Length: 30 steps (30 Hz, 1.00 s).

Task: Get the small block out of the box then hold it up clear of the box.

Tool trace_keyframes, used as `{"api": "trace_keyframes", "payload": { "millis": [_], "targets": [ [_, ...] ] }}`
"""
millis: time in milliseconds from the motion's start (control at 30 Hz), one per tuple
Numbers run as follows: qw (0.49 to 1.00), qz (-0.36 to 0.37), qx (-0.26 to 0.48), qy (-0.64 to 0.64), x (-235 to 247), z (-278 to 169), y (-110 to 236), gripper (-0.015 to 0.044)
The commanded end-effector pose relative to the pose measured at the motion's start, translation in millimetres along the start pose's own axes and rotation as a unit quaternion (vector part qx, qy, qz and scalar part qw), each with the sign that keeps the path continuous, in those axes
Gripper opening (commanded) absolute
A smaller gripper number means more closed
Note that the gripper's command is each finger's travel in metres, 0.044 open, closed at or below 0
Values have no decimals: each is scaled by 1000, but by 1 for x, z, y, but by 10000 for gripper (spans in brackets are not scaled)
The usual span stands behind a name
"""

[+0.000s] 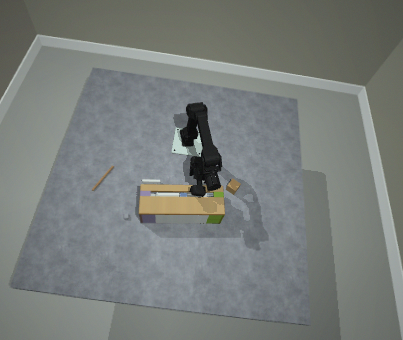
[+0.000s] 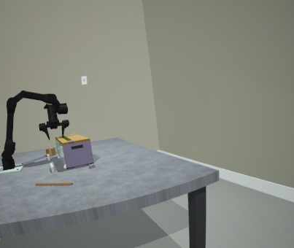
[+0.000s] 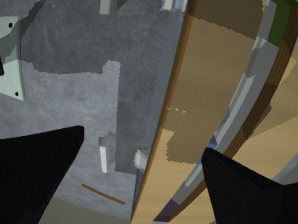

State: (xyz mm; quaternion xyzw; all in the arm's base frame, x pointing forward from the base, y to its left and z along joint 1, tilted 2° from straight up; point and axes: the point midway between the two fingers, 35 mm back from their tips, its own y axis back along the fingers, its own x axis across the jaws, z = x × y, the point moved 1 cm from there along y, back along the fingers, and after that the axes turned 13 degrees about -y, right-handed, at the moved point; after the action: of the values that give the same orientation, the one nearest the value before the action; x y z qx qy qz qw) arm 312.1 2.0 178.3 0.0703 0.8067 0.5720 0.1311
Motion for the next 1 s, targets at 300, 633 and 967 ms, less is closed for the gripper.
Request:
{"api": "trace_keyframes", "payload": {
  "millis": [300, 633, 967],
  "targets": [
    [1000, 0, 2, 1, 0, 9, -20, 400],
    [1000, 0, 2, 1, 1, 16, -34, 400],
    [1000, 0, 0, 3, 2, 18, -38, 400]
  ]
}}
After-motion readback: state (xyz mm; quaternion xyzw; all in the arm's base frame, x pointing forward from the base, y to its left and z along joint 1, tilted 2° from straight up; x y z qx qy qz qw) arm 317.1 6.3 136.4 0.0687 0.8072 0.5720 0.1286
